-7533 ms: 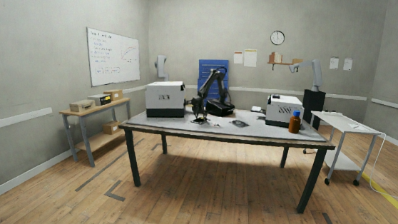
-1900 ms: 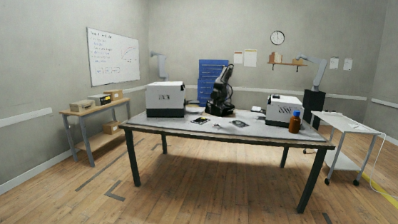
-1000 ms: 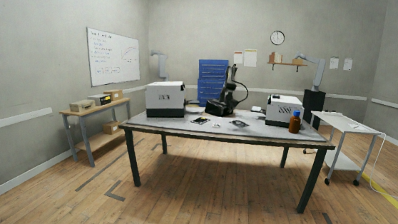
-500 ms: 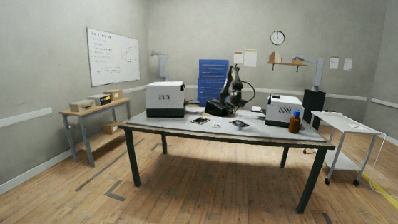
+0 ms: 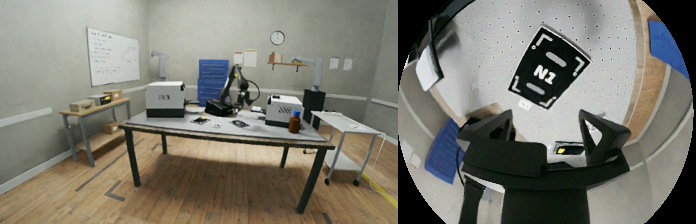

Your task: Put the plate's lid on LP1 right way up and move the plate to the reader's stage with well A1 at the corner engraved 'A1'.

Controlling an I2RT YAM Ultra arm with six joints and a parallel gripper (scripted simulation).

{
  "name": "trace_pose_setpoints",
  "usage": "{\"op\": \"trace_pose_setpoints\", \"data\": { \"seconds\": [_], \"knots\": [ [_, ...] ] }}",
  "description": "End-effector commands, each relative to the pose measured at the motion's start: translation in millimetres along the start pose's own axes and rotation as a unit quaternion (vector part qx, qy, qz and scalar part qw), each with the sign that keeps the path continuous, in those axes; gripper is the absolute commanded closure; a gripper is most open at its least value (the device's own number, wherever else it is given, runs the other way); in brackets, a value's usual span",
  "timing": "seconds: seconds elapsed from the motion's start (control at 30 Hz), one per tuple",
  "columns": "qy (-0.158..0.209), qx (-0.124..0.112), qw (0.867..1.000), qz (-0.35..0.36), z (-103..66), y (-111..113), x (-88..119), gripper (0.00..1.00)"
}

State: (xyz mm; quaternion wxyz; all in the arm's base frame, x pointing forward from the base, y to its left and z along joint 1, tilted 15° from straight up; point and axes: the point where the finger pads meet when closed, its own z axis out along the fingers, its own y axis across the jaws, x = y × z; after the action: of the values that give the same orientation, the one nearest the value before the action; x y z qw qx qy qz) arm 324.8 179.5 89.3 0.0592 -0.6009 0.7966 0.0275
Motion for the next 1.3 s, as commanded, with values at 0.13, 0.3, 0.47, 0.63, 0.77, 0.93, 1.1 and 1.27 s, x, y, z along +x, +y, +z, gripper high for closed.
{"op": "trace_pose_setpoints", "data": {
  "seconds": [0.13, 0.3, 0.47, 0.63, 0.77, 0.93, 1.1, 1.27],
  "knots": [
    [-0.012, 0.028, 0.996, -0.079, -24.6, 9.2, -20.3, 0.00],
    [-0.012, 0.030, 0.992, -0.121, -27.8, 24.6, -33.0, 0.00],
    [-0.012, 0.033, 0.986, -0.163, -31.1, 40.6, -45.0, 0.00],
    [-0.012, 0.035, 0.979, -0.202, -33.2, 50.6, -51.6, 0.00],
    [-0.012, 0.035, 0.975, -0.217, -35.9, 63.9, -60.3, 0.00],
    [-0.013, 0.039, 0.959, -0.281, -39.7, 81.4, -69.8, 0.00],
    [-0.013, 0.040, 0.954, -0.296, -41.9, 92.0, -75.2, 0.00],
    [-0.014, 0.044, 0.936, -0.349, -45.9, 110.1, -83.3, 0.00]
  ]
}}
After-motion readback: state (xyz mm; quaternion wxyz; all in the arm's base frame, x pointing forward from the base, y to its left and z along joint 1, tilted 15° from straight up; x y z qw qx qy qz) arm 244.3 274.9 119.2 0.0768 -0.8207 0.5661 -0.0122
